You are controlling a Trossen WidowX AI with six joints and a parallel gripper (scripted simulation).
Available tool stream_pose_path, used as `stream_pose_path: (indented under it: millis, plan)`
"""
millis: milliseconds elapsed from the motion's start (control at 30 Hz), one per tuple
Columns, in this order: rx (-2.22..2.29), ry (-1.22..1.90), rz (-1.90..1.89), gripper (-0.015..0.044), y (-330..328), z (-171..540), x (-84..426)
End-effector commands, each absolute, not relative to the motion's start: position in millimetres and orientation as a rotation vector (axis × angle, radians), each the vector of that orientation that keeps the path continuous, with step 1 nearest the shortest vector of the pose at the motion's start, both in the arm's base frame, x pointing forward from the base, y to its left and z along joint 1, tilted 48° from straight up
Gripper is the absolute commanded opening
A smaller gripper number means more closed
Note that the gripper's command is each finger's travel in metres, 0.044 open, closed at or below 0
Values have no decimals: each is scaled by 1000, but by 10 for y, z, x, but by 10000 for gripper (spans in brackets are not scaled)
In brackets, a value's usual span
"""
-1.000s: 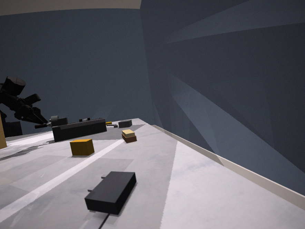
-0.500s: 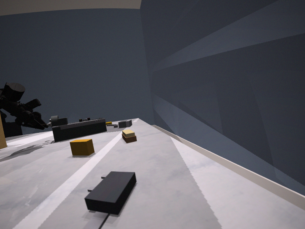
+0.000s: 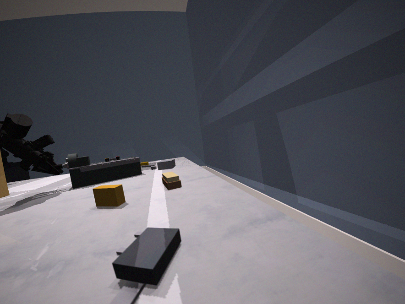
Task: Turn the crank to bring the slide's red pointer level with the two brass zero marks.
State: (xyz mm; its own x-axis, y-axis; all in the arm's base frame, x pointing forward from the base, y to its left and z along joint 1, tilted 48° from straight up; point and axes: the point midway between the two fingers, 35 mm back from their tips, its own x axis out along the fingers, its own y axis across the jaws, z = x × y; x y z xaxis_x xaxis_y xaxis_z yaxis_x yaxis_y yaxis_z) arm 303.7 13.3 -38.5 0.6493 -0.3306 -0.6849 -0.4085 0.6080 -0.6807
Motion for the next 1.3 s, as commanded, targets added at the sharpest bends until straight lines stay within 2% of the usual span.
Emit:
stream_pose_path:
  millis: [0,233,1267]
  plan:
    - [-950,897,60,177,140,-390,3035]
    - [-950,897,60,0,140,-390,3035]
    - [-951,898,60,0,42,-639,2978]
